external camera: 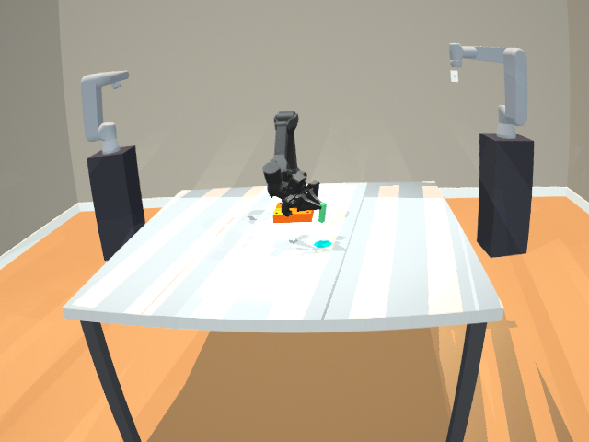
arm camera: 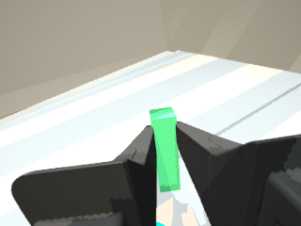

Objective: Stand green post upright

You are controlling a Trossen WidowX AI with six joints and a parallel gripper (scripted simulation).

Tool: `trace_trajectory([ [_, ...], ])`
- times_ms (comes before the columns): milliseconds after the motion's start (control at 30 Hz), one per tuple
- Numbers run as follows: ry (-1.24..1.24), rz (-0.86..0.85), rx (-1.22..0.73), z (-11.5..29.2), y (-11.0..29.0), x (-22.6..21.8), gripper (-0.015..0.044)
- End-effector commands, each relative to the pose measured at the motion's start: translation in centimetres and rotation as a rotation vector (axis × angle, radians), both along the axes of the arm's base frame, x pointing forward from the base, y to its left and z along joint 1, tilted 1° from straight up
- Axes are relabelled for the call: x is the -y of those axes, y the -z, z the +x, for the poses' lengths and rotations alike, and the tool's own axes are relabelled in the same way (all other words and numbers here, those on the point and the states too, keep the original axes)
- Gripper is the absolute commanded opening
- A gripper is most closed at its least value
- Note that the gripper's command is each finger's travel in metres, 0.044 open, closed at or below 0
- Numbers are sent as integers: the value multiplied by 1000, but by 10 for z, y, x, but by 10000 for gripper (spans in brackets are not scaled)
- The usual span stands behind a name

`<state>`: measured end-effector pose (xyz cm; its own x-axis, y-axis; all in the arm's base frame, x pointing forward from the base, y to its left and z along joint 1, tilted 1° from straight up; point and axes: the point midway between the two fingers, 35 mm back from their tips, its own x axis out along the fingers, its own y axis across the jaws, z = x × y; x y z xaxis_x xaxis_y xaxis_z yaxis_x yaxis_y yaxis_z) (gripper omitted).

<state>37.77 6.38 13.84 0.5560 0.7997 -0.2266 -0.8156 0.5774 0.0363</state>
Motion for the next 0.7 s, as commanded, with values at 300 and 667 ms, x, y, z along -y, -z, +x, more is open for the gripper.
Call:
trace_trajectory([
  [300, -31, 36, 45, -13, -3, 2, 23],
  [667, -58, 60, 85, -25, -5, 4, 23],
])
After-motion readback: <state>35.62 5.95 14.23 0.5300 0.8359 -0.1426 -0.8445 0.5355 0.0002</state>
